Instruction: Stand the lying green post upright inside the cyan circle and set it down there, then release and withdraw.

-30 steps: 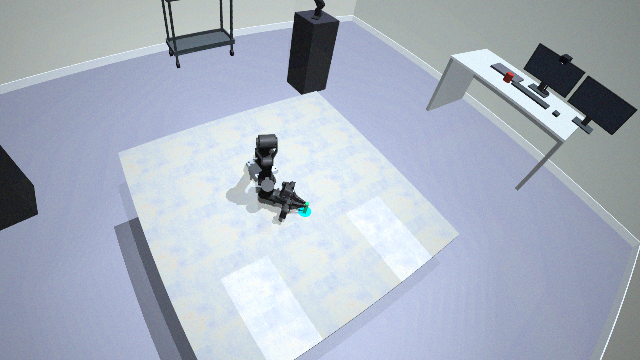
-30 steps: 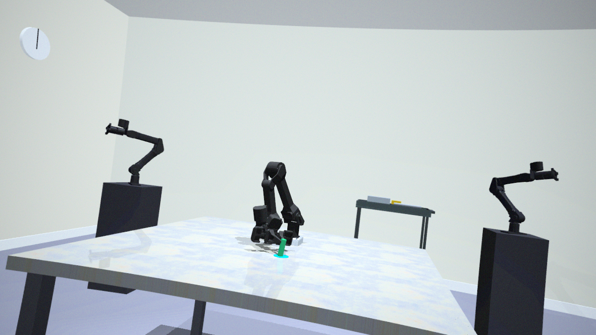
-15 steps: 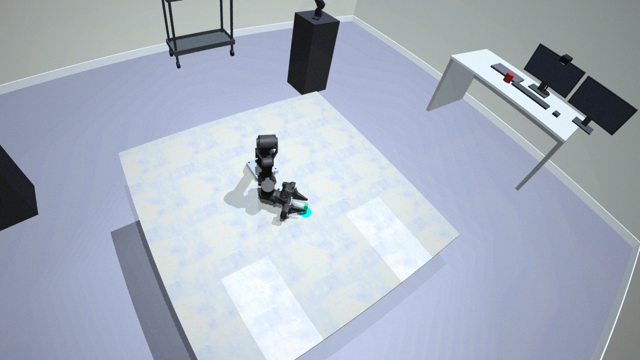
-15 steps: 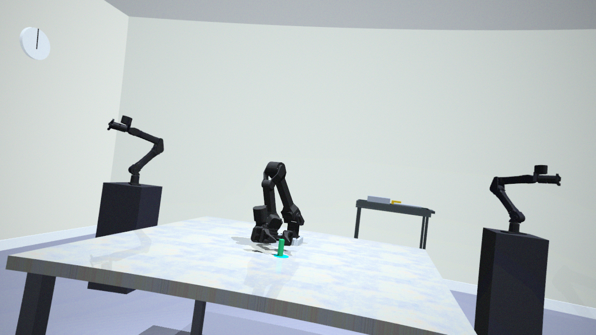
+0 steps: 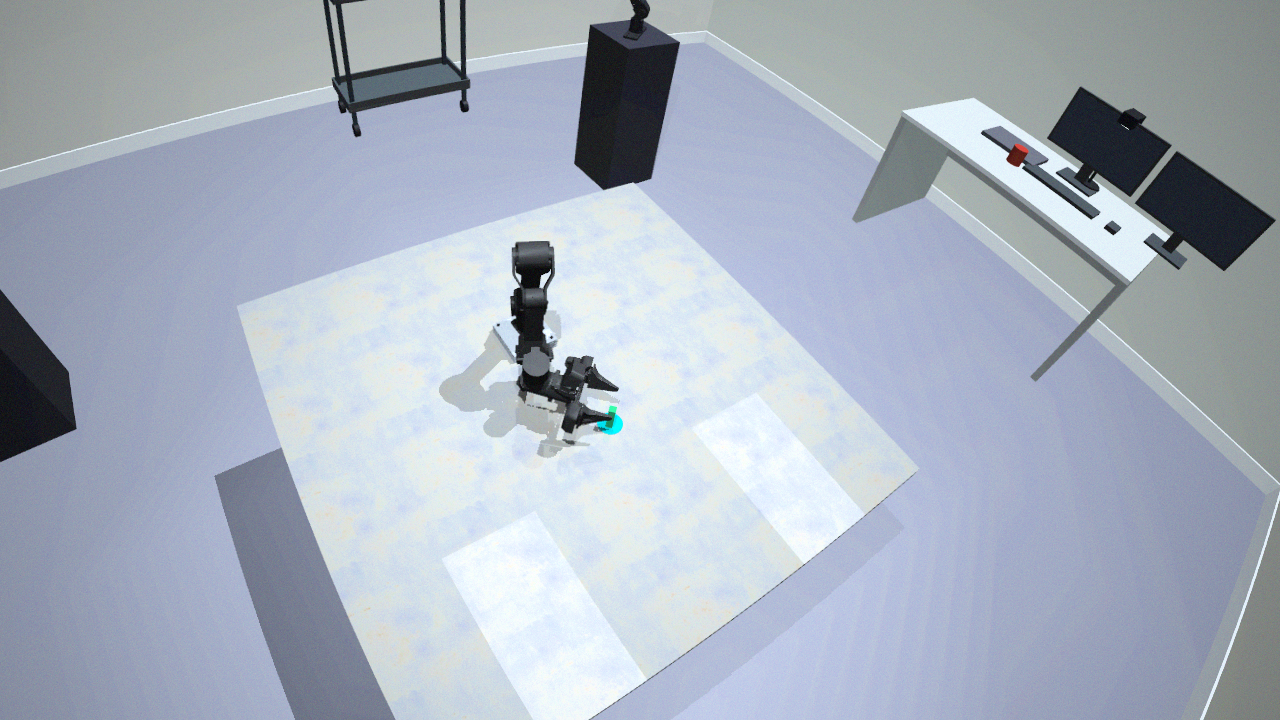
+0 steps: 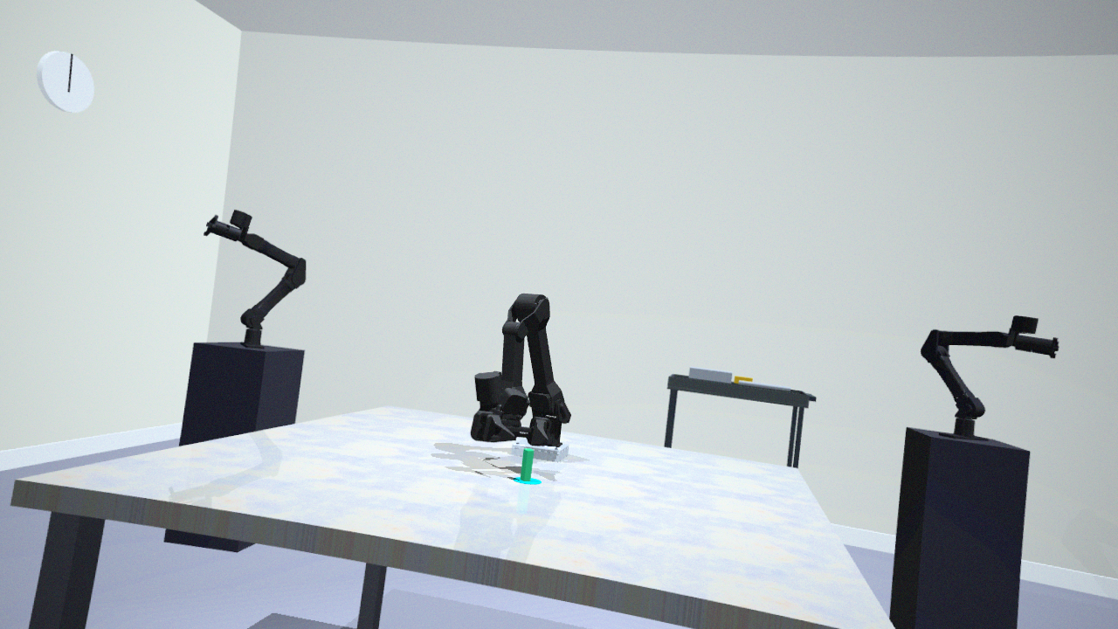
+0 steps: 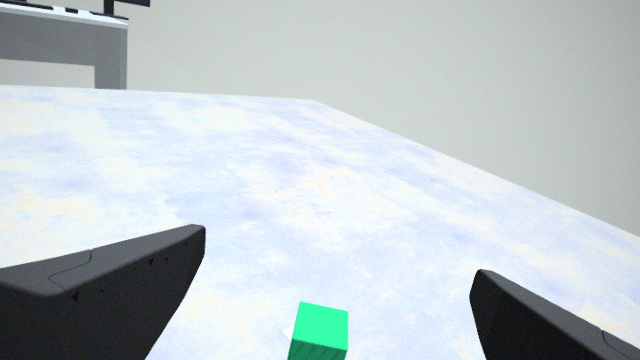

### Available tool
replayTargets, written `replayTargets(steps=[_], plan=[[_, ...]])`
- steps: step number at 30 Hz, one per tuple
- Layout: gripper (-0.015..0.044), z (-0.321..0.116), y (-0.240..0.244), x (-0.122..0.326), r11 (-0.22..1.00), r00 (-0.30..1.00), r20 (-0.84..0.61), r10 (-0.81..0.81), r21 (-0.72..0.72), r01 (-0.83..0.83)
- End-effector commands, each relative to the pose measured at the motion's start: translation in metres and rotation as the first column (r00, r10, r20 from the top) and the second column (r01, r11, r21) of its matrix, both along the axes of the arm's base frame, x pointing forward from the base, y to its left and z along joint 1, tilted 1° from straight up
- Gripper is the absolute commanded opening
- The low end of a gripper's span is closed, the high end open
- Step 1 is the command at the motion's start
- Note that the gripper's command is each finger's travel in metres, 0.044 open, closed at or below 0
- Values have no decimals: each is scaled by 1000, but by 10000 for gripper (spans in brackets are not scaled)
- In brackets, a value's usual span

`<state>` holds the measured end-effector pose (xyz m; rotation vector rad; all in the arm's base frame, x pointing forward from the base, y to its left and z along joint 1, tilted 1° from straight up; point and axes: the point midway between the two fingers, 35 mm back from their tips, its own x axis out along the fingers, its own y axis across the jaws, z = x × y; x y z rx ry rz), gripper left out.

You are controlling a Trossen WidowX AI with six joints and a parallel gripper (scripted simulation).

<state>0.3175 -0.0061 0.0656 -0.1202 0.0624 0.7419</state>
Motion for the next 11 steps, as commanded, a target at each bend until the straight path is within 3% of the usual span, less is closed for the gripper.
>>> replayTargets(steps=[1, 11], plan=[[400, 17, -1, 2, 1000, 1000, -7, -2, 12, 2], [400, 54, 3, -3, 999, 999, -34, -8, 43, 9]])
